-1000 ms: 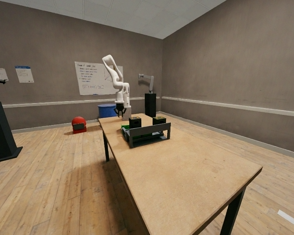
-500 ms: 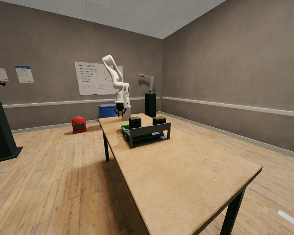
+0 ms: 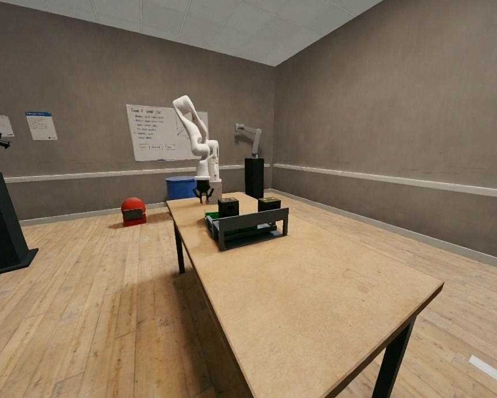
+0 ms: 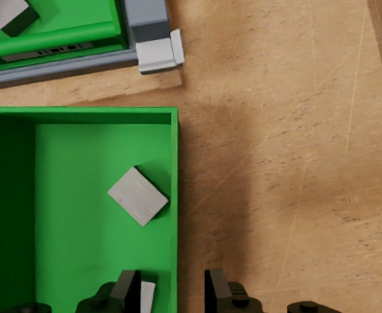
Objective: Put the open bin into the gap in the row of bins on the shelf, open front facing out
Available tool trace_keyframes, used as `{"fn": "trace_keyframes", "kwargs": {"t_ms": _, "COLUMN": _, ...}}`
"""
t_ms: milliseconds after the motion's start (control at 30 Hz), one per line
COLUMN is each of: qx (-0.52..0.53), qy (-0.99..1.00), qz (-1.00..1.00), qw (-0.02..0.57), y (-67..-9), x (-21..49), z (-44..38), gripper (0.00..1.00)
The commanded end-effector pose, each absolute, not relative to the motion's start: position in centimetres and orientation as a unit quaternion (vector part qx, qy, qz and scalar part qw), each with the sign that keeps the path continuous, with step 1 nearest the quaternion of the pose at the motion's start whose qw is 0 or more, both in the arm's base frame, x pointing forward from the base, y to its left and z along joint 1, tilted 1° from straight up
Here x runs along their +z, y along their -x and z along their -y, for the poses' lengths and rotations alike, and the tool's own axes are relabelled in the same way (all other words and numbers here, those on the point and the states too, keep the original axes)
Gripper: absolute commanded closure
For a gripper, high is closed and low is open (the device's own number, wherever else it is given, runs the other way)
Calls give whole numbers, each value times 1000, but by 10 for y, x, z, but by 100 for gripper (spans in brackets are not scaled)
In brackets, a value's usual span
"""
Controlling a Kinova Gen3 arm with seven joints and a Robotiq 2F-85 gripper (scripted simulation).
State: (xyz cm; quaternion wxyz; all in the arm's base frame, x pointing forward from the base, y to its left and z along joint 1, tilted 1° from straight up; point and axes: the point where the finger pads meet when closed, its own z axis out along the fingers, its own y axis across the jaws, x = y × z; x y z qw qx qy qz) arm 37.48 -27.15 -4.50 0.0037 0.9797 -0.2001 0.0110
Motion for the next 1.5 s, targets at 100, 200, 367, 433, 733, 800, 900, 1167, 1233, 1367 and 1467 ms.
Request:
{"fn": "trace_keyframes", "kwargs": {"t_ms": 100, "qx": 12, "qy": -980, "qz": 200, "qw": 4, "y": -376, "x": -71, "z": 272, "gripper": 65}}
{"fn": "trace_keyframes", "kwargs": {"t_ms": 200, "qx": 12, "qy": -980, "qz": 200, "qw": 4, "y": -376, "x": -89, "z": 272, "gripper": 65}}
{"fn": "trace_keyframes", "kwargs": {"t_ms": 367, "qx": 12, "qy": -980, "qz": 200, "qw": 4, "y": -376, "x": -89, "z": 272, "gripper": 65}}
{"fn": "trace_keyframes", "kwargs": {"t_ms": 433, "qx": 12, "qy": -980, "qz": 200, "qw": 4, "y": -376, "x": -89, "z": 272, "gripper": 65}}
{"fn": "trace_keyframes", "kwargs": {"t_ms": 733, "qx": 12, "qy": -980, "qz": 200, "qw": 4, "y": -376, "x": -88, "z": 272, "gripper": 65}}
{"fn": "trace_keyframes", "kwargs": {"t_ms": 800, "qx": 12, "qy": -980, "qz": 200, "qw": 4, "y": -376, "x": -88, "z": 272, "gripper": 65}}
{"fn": "trace_keyframes", "kwargs": {"t_ms": 900, "qx": 12, "qy": -980, "qz": 200, "qw": 4, "y": -376, "x": -88, "z": 272, "gripper": 65}}
{"fn": "trace_keyframes", "kwargs": {"t_ms": 1167, "qx": 12, "qy": -980, "qz": 200, "qw": 4, "y": -376, "x": -87, "z": 272, "gripper": 65}}
{"fn": "trace_keyframes", "kwargs": {"t_ms": 1233, "qx": 12, "qy": -980, "qz": 200, "qw": 4, "y": -376, "x": -85, "z": 272, "gripper": 65}}
{"fn": "trace_keyframes", "kwargs": {"t_ms": 1367, "qx": 12, "qy": -980, "qz": 200, "qw": 4, "y": -376, "x": -83, "z": 272, "gripper": 65}}
{"fn": "trace_keyframes", "kwargs": {"t_ms": 1467, "qx": 12, "qy": -980, "qz": 200, "qw": 4, "y": -376, "x": -83, "z": 272, "gripper": 65}}
